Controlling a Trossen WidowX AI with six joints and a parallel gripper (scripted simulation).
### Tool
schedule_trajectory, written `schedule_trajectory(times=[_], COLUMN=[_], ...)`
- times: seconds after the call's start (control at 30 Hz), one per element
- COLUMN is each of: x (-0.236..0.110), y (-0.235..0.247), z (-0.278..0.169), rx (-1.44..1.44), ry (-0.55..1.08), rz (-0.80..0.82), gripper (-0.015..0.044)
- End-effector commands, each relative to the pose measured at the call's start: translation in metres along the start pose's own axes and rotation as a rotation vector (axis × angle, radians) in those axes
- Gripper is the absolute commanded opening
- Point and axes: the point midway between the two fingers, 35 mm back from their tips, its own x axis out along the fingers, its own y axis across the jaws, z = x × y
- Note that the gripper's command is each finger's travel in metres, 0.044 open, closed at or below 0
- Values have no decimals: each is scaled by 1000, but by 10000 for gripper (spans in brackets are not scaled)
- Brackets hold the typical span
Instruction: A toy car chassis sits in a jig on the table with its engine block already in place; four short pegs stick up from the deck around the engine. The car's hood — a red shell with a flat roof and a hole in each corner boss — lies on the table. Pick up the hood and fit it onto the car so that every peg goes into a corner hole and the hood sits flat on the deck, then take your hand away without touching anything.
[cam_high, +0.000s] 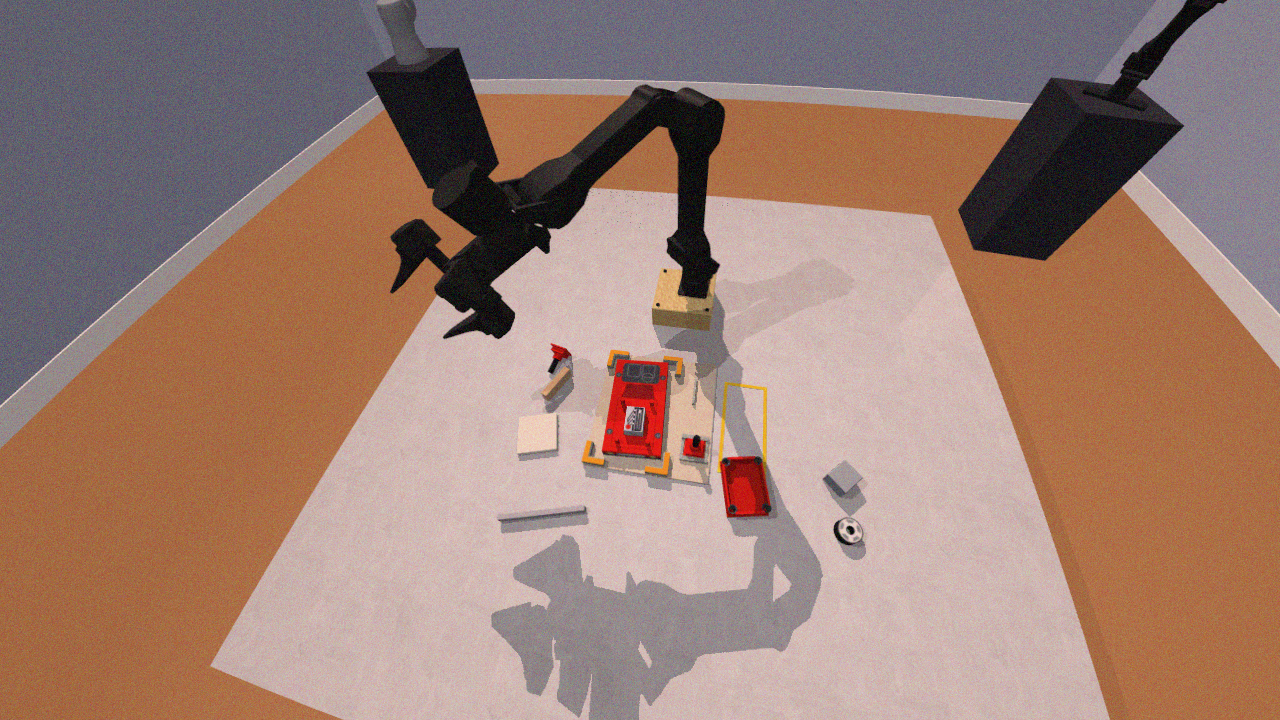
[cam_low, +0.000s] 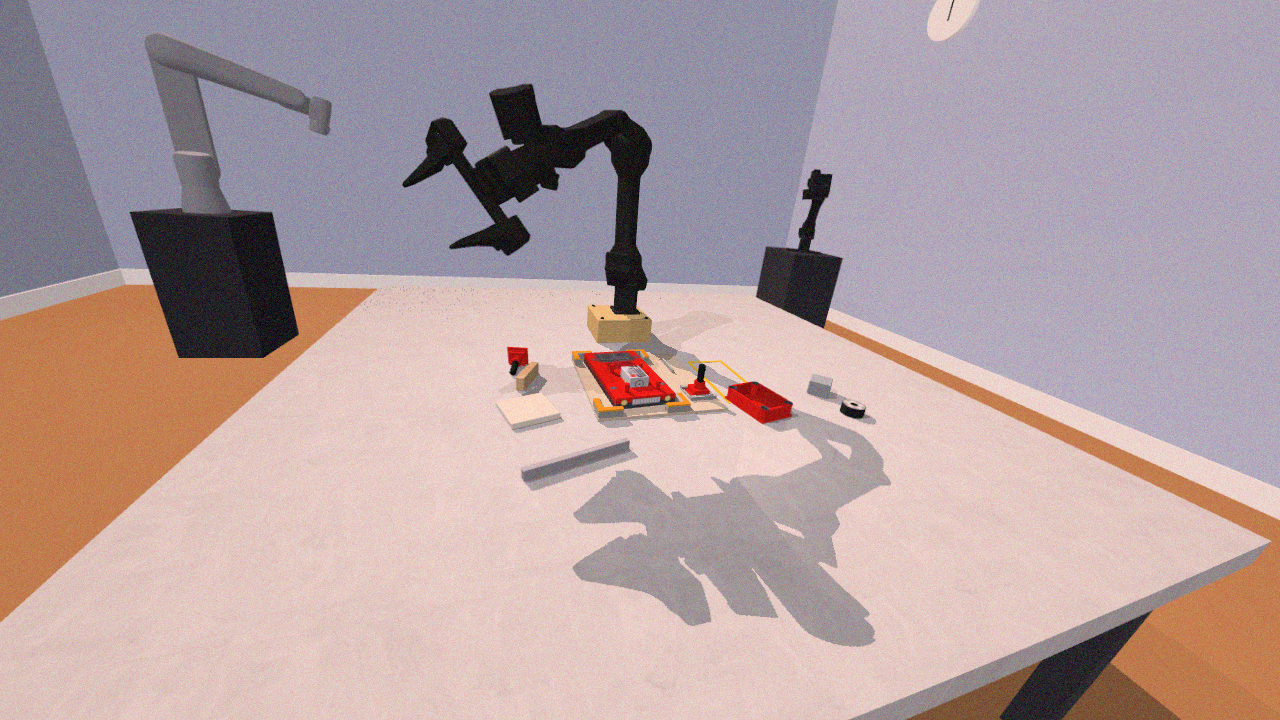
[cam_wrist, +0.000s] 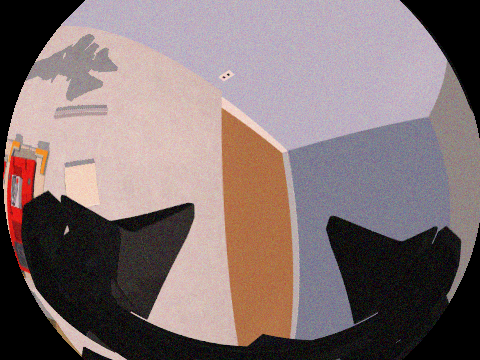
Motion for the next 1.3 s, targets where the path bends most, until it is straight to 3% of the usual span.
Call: schedule_trajectory(times=[0.0, 0.33, 0.57, 0.93, 1.27], x=[4, -18, -57, -153, -258], y=[40, 147, 228, 343, 424], z=[34, 113, 156, 186, 176], rx=[34, 93, 99, 43, -73], ry=[-40, -63, 1, 197, 442], rz=[129, 458, 688, 953, 1055], gripper=[440, 440, 440, 440, 440])
